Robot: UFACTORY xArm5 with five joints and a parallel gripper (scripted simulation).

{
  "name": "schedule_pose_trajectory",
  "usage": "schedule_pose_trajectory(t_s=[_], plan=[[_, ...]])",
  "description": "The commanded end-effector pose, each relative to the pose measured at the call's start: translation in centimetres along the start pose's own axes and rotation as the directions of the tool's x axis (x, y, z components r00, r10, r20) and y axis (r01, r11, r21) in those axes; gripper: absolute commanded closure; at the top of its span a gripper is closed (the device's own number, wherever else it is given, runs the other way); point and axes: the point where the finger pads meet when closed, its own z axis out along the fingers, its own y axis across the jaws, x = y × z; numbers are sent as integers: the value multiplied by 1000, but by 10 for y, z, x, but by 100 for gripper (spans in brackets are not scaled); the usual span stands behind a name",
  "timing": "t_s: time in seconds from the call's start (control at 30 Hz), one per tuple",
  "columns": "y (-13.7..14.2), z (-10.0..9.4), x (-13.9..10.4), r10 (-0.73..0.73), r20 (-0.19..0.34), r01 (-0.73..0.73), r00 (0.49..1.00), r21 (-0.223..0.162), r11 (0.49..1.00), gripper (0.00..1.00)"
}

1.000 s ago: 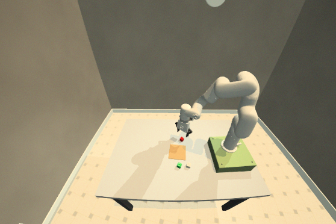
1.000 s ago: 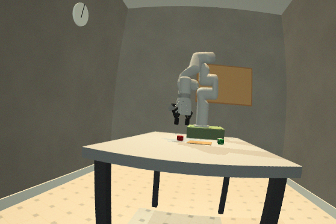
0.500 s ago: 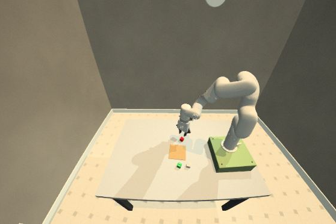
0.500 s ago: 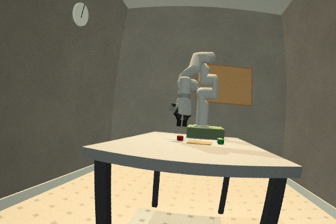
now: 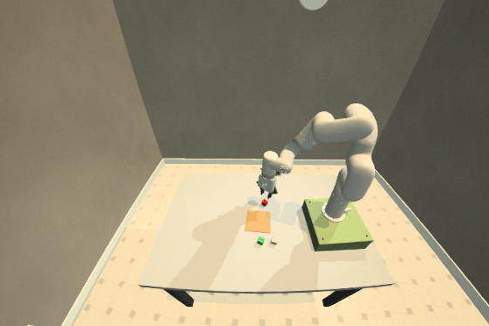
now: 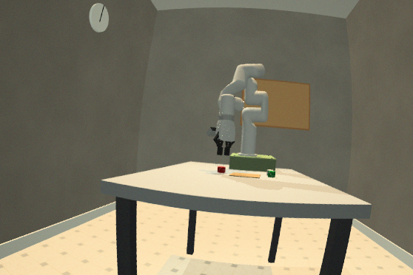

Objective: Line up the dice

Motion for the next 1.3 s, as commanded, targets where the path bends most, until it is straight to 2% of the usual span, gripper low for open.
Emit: schedule_pose_trajectory(t_s=[0.0, 0.63, 1.27], plan=[[-1, -1, 0, 0, 1, 0, 1000, 3, 1000, 53], [-1, 2, -1, 0, 1, 0, 1000, 3, 1000, 53], [-1, 22, -1, 0, 1, 0, 1000, 2, 1000, 53]])
